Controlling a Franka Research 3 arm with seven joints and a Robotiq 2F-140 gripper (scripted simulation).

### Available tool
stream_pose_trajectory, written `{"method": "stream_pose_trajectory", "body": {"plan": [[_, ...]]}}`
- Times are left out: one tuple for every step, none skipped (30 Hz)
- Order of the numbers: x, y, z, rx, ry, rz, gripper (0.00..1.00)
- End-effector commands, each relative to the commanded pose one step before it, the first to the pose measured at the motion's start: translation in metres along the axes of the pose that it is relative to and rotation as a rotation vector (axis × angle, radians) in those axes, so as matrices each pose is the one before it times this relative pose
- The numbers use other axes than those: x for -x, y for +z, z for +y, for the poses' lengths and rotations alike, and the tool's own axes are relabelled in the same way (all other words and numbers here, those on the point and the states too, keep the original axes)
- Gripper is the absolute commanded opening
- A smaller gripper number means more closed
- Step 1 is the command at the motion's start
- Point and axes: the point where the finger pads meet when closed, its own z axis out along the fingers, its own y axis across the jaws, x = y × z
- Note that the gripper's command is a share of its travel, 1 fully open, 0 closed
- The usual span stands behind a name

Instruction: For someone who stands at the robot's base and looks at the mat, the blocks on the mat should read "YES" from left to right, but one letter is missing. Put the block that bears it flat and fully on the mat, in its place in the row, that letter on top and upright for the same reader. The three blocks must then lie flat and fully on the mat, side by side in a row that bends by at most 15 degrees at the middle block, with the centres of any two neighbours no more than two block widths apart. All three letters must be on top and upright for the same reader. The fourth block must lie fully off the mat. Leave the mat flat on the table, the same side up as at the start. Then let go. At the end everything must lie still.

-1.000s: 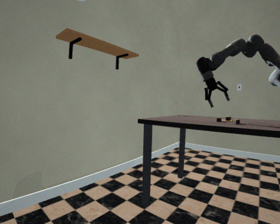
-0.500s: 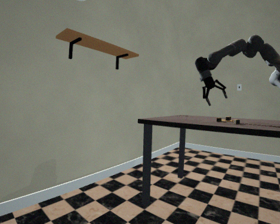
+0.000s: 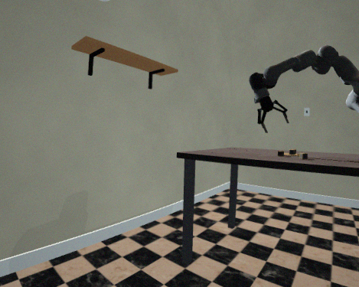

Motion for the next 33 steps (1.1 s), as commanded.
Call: {"method": "stream_pose_trajectory", "body": {"plan": [[-0.00182,-0.00307,0.00175,0.00785,-0.11826,-0.00821,1.00],[-0.00478,-0.00504,-0.00137,-0.00116,-0.02886,-0.01159,1.00],[-0.00186,-0.00199,-0.00046,-0.00063,-0.01130,-0.00452,1.00],[-0.00183,-0.00198,-0.00042,-0.00072,-0.01116,-0.00445,1.00],[-0.00169,-0.00184,-0.00037,-0.00076,-0.01037,-0.00413,1.00],[-0.00169,-0.00185,-0.00034,-0.00084,-0.01039,-0.00412,1.00],[-0.00162,-0.00179,-0.00030,-0.00089,-0.01001,-0.00395,1.00],[-0.00158,-0.00175,-0.00027,-0.00094,-0.00977,-0.00384,1.00],[-0.00155,-0.00174,-0.00024,-0.00100,-0.00964,-0.00378,1.00],[-0.00177,-0.00200,-0.00025,-0.00123,-0.01107,-0.00432,1.00],[-0.00167,-0.00191,-0.00021,-0.00125,-0.01052,-0.00408,1.00],[-0.00158,-0.00182,-0.00018,-0.00127,-0.01000,-0.00385,1.00],[-0.00170,-0.00197,-0.00017,-0.00145,-0.01082,-0.00415,1.00],[-0.00166,-0.00193,-0.00014,-0.00150,-0.01058,-0.00402,1.00],[-0.00159,-0.00188,-0.00011,-0.00153,-0.01024,-0.00387,1.00],[-0.00165,-0.00196,-0.00009,-0.00167,-0.01066,-0.00400,1.00],[0.00000,0.00000,0.00000,0.00000,0.00000,0.00000,1.00],[0.00000,0.00000,0.00000,0.00000,0.00000,0.00000,1.00],[-0.00449,-0.00540,-0.00015,-0.00499,-0.02928,-0.01081,1.00],[-0.00184,-0.00227,0.00000,-0.00225,-0.01219,-0.00442,1.00],[-0.00165,-0.00207,0.00003,-0.00213,-0.01108,-0.00397,1.00],[-0.00163,-0.00206,0.00005,-0.00220,-0.01102,-0.00391,1.00],[-0.00154,-0.00196,0.00007,-0.00216,-0.01047,-0.00367,1.00],[-0.00143,-0.00184,0.00009,-0.00209,-0.00981,-0.00340,1.00],[-0.00151,-0.00198,0.00012,-0.00230,-0.01048,-0.00359,1.00],[-0.00148,-0.00195,0.00013,-0.00233,-0.01034,-0.00350,1.00],[-0.00154,-0.00206,0.00016,-0.00253,-0.01088,-0.00364,1.00],[-0.00162,-0.00218,0.00020,-0.00275,-0.01150,-0.00379,1.00],[-0.00143,-0.00196,0.00020,-0.00252,-0.01029,-0.00335,1.00],[-0.00153,-0.00212,0.00023,-0.00280,-0.01112,-0.00356,1.00],[-0.00152,-0.00214,0.00025,-0.00288,-0.01118,-0.00353,1.00],[-0.00136,-0.00193,0.00025,-0.00265,-0.01006,-0.00312,1.00],[-0.00157,-0.00225,0.00031,-0.00316,-0.01173,-0.00358,1.00]]}}
